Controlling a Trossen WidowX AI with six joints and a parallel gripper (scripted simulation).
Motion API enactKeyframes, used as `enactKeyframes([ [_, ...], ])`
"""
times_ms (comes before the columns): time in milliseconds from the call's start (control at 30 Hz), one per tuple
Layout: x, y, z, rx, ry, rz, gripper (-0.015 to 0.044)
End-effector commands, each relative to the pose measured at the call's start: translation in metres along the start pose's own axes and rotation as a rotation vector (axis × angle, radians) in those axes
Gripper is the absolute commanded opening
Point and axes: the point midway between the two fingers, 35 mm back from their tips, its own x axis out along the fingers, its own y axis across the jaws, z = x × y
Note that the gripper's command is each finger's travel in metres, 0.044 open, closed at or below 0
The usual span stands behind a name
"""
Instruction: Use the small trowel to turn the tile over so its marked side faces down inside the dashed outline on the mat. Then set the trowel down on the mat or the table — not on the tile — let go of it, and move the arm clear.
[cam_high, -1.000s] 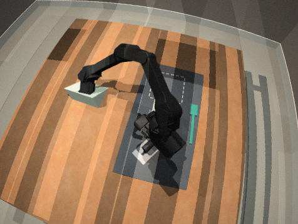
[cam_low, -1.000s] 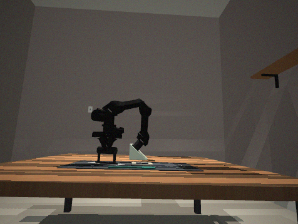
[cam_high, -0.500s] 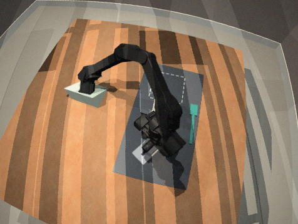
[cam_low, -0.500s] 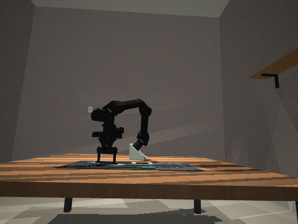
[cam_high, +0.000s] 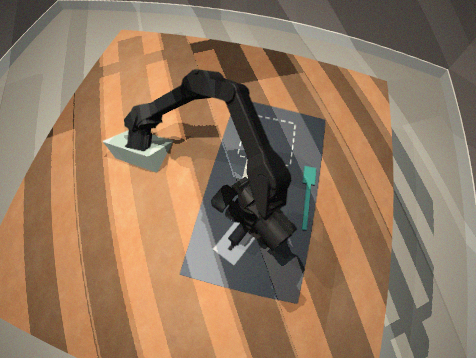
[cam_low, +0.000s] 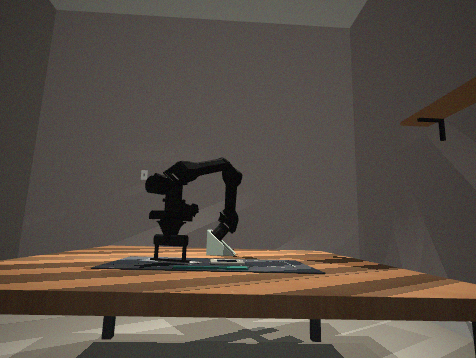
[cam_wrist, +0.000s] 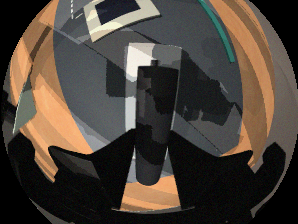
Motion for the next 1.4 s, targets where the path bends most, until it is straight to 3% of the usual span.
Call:
enactKeyframes([
  [0, 0.001, 0.000, 0.001, -0.015, -0.001, 0.001, 0.0209],
  [100, 0.001, 0.000, 0.001, -0.015, -0.001, 0.001, 0.0270],
  [700, 0.001, 0.000, 0.001, -0.015, -0.001, 0.001, 0.0270],
  [867, -0.042, 0.003, 0.001, -0.015, -0.001, 0.001, 0.0270],
  [1367, -0.054, 0.001, -0.002, 0.050, 0.004, -0.026, 0.0300],
])
